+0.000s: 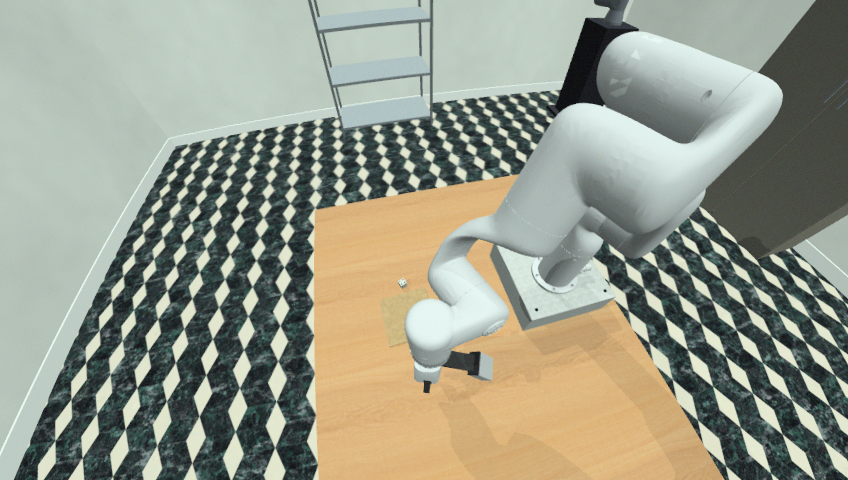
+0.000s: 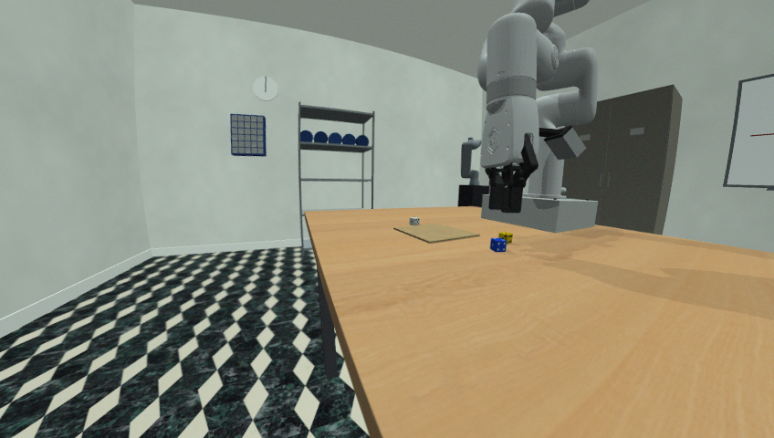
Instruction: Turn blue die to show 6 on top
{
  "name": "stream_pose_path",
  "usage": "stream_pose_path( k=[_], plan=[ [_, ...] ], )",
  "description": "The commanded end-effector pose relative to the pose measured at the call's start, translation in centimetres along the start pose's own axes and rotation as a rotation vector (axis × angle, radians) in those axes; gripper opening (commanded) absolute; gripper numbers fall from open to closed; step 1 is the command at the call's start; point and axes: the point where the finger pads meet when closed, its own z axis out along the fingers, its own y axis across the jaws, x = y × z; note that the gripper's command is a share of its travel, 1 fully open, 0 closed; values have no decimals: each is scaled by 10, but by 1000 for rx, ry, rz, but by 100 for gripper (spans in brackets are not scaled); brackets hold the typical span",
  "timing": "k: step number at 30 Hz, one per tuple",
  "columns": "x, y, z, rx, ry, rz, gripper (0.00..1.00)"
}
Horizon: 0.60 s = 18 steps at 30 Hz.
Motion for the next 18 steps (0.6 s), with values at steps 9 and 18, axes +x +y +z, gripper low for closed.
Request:
stream_pose_path(
  k=[9,18],
  plan=[
    [-1,1,16,-2,-3,0,36],
    [-1,1,27,-2,-3,0,36]
  ],
)
